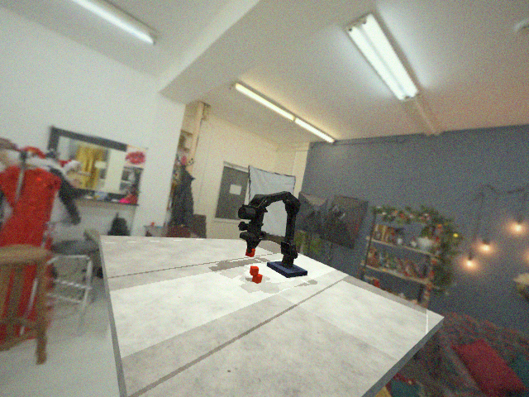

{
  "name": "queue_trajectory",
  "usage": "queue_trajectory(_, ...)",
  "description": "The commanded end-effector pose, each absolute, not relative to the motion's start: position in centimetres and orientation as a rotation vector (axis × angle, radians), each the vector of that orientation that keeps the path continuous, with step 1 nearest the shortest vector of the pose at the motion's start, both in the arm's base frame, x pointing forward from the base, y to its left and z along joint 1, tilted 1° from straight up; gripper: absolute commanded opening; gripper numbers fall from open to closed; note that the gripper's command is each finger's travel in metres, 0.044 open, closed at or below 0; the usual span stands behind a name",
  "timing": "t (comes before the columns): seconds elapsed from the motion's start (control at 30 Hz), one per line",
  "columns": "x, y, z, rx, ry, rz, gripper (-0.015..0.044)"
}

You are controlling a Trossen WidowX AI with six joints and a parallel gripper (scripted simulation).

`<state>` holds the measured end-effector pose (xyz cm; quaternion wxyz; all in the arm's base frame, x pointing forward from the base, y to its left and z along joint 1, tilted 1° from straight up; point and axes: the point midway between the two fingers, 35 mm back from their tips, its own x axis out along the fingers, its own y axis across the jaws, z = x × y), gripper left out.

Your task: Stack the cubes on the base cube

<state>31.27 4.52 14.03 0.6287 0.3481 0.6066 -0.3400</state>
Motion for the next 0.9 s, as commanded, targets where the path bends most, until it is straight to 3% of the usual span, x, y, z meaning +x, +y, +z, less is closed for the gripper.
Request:
queue_trajectory(0.0,30.7,5.6,14.0,0.729,1.414,-0.706,0.0105)
queue_trajectory(0.87,26.7,11.1,13.0,0.302,1.520,-0.286,0.0105)
